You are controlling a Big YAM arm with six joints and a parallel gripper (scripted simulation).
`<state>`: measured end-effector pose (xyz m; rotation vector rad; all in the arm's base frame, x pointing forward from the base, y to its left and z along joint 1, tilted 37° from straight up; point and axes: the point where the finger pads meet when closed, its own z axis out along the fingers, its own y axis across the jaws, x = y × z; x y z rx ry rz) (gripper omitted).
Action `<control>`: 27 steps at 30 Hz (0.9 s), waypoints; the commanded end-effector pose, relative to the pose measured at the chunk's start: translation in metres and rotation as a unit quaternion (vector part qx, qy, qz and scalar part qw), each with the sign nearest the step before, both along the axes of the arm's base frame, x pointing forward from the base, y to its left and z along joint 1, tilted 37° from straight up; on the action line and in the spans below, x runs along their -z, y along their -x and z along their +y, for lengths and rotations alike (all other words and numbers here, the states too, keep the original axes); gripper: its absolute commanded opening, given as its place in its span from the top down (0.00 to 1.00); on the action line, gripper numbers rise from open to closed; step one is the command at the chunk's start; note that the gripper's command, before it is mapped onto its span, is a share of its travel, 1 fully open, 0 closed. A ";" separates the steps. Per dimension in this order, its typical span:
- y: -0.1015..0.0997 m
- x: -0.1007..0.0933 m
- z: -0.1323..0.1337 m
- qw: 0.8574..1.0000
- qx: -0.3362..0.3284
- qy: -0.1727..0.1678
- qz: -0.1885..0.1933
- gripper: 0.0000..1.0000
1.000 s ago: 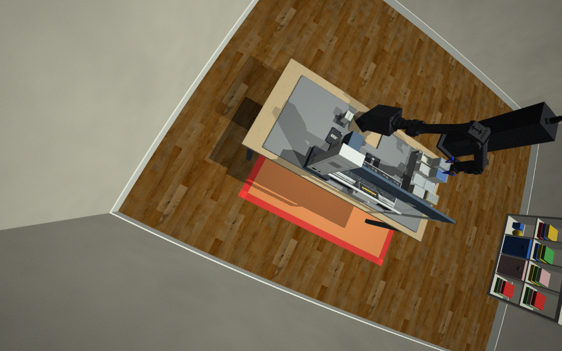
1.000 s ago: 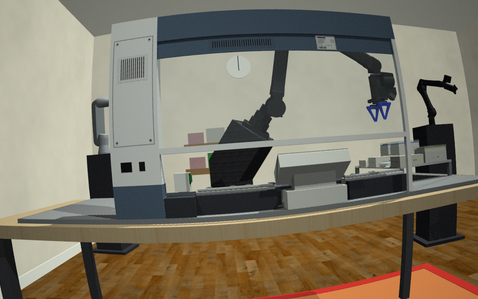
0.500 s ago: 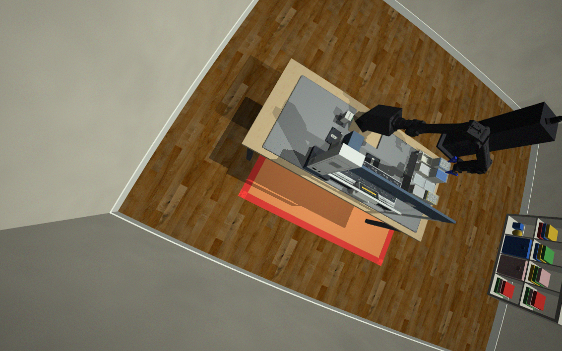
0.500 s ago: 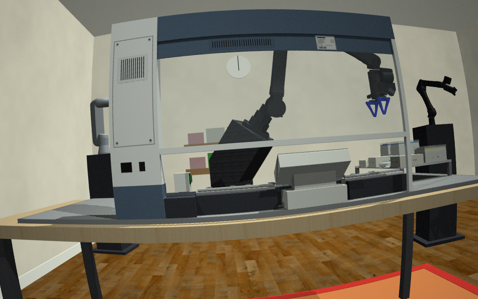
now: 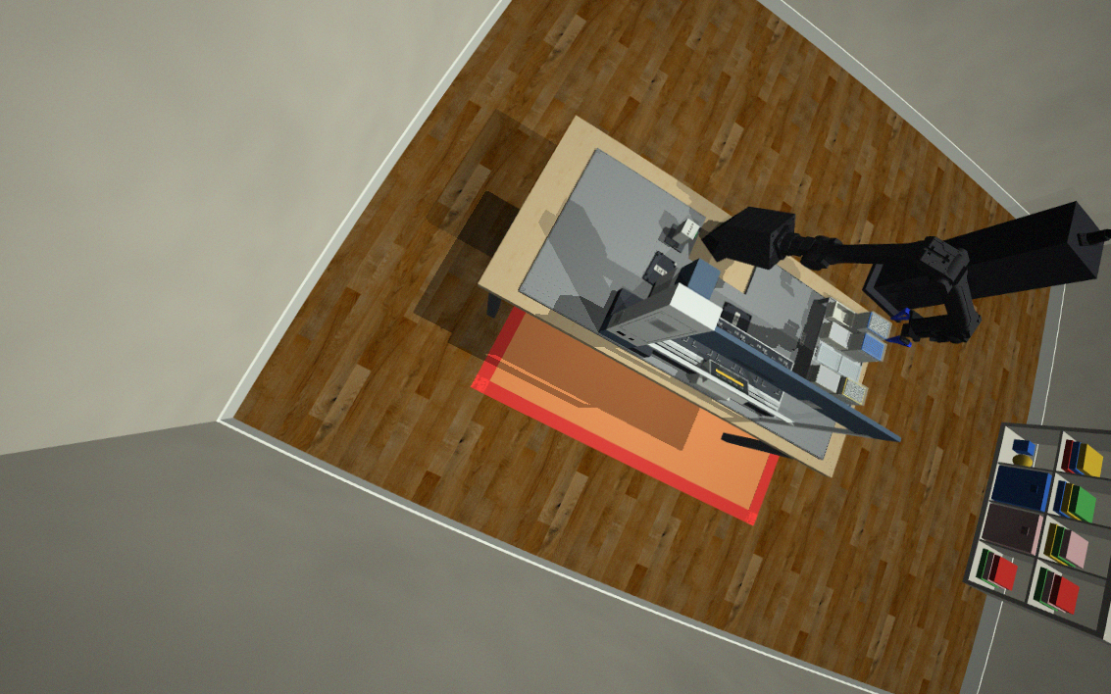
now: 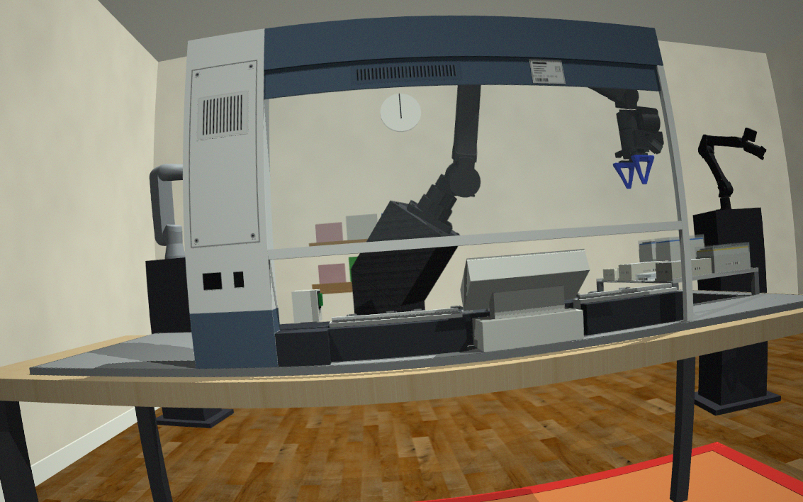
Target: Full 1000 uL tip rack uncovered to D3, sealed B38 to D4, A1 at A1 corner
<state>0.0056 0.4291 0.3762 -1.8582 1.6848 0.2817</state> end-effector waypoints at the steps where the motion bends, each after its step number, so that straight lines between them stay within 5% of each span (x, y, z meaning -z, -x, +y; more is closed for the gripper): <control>1: -0.009 -0.031 -0.008 1.000 0.003 -0.028 0.001 0.00; 5: -0.017 -0.034 0.008 1.000 0.003 -0.031 0.001 0.00; 13: -0.056 -0.052 -0.004 0.999 0.003 -0.035 -0.003 0.00; 20: -0.081 -0.050 0.001 1.000 0.003 -0.023 -0.005 0.00; 21: -0.085 -0.029 -0.002 1.000 0.003 -0.003 -0.002 0.00; 22: -0.091 -0.051 0.000 1.000 0.003 -0.021 -0.005 0.00; 27: -0.115 -0.059 -0.002 1.000 0.003 -0.022 -0.007 0.00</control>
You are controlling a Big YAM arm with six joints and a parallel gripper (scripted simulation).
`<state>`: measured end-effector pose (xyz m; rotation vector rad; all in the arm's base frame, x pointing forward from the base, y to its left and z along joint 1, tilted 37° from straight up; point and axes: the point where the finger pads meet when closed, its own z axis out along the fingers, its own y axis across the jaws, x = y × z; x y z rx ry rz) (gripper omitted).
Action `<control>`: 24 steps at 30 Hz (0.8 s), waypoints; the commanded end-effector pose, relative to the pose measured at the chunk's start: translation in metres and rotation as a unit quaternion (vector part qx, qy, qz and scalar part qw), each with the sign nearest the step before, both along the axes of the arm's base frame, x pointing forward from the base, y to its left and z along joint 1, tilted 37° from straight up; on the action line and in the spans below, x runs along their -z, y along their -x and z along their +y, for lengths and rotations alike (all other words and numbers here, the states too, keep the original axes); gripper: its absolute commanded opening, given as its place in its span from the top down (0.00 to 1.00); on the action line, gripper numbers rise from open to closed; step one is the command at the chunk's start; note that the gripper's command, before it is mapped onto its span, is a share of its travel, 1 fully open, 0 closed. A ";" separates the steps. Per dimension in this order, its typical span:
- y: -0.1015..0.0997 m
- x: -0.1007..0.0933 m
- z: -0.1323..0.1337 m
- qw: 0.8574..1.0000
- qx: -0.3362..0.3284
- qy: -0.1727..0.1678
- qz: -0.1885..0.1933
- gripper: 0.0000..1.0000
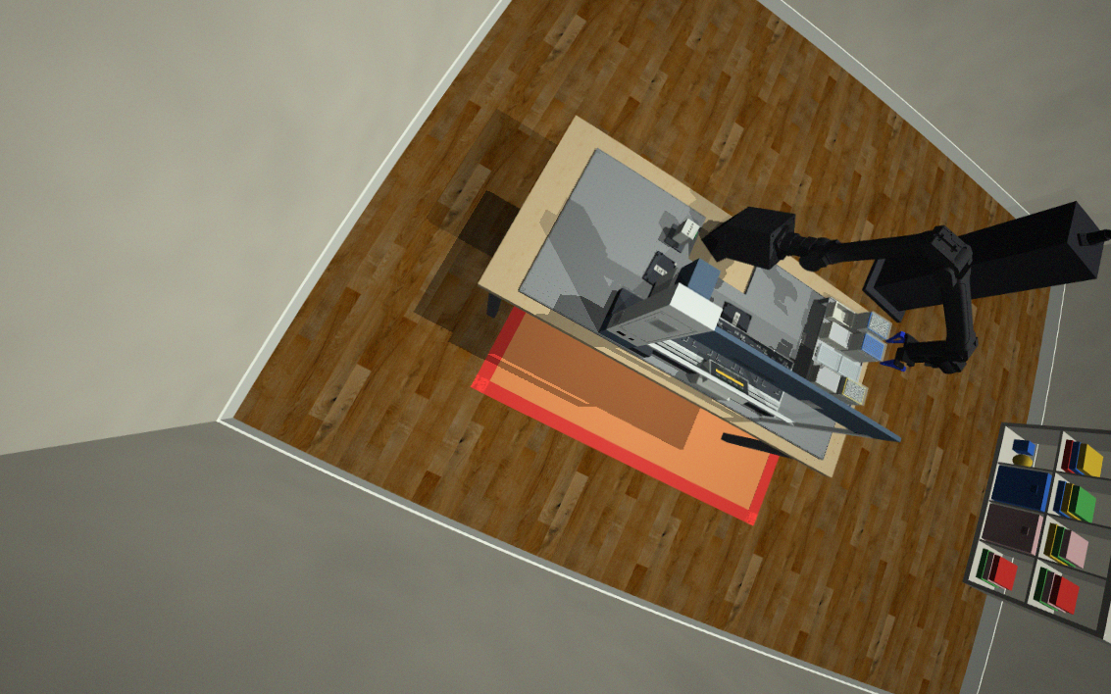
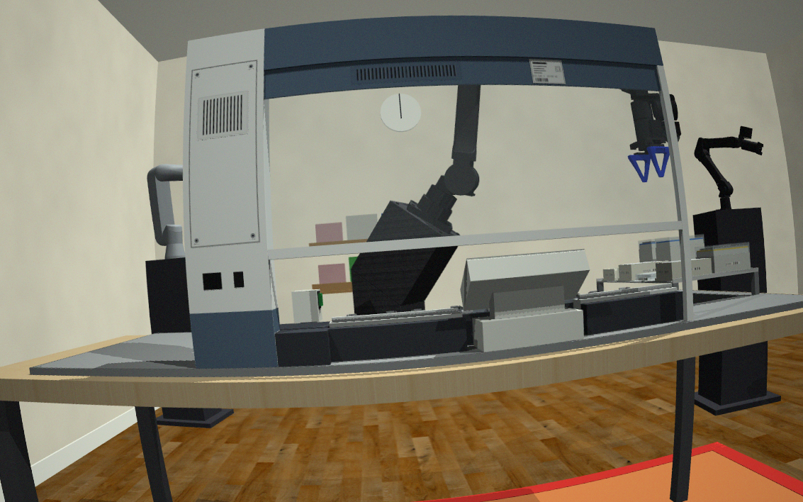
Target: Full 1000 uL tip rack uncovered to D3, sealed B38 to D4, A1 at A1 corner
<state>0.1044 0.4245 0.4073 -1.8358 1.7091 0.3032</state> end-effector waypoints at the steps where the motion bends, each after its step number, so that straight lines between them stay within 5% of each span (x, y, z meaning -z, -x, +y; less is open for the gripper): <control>1: -0.021 -0.029 0.003 1.000 -0.006 -0.016 -0.017 0.00; 8: -0.054 -0.038 0.001 1.000 -0.006 -0.016 -0.020 0.00; 10: -0.054 -0.038 0.001 1.000 -0.006 -0.016 -0.020 0.00; 11: -0.043 -0.009 0.002 1.000 -0.018 0.008 -0.011 0.00; 24: -0.049 -0.014 0.000 1.000 -0.011 0.004 -0.013 0.00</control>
